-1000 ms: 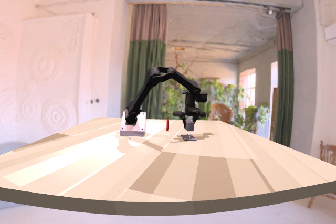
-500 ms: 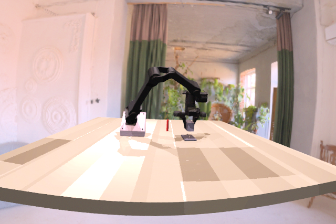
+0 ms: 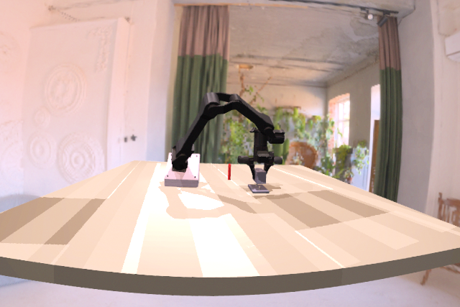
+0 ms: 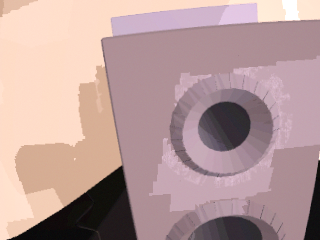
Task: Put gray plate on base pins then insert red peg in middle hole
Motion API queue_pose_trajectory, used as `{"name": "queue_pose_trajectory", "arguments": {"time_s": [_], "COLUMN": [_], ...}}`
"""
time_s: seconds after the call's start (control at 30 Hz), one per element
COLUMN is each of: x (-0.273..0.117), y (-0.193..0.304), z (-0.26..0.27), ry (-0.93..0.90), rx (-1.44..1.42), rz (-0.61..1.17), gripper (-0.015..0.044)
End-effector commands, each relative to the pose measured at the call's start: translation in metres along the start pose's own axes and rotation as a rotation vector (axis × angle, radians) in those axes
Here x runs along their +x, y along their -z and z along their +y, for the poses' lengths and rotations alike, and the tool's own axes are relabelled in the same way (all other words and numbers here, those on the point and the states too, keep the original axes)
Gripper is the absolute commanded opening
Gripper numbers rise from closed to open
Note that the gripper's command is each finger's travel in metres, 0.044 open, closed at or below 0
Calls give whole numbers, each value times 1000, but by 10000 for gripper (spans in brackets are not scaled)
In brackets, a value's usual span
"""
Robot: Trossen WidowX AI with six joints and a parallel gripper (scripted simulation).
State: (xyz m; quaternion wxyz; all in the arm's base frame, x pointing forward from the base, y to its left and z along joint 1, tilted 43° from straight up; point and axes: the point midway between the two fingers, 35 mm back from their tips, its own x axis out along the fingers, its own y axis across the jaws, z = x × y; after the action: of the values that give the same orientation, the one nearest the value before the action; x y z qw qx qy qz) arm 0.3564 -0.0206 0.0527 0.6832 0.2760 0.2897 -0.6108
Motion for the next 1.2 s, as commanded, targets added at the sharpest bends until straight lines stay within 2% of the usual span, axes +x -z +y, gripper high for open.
{"name": "queue_pose_trajectory", "arguments": {"time_s": [0.0,0.37,1.17], "x": [7,24,25], "y": [0,0,-1], "z": [-1,-1,-1], "ry": [4,4,4], "rx": [-5,-5,-5], "rz": [-6,-7,-7], "gripper": [0,0,0]}}
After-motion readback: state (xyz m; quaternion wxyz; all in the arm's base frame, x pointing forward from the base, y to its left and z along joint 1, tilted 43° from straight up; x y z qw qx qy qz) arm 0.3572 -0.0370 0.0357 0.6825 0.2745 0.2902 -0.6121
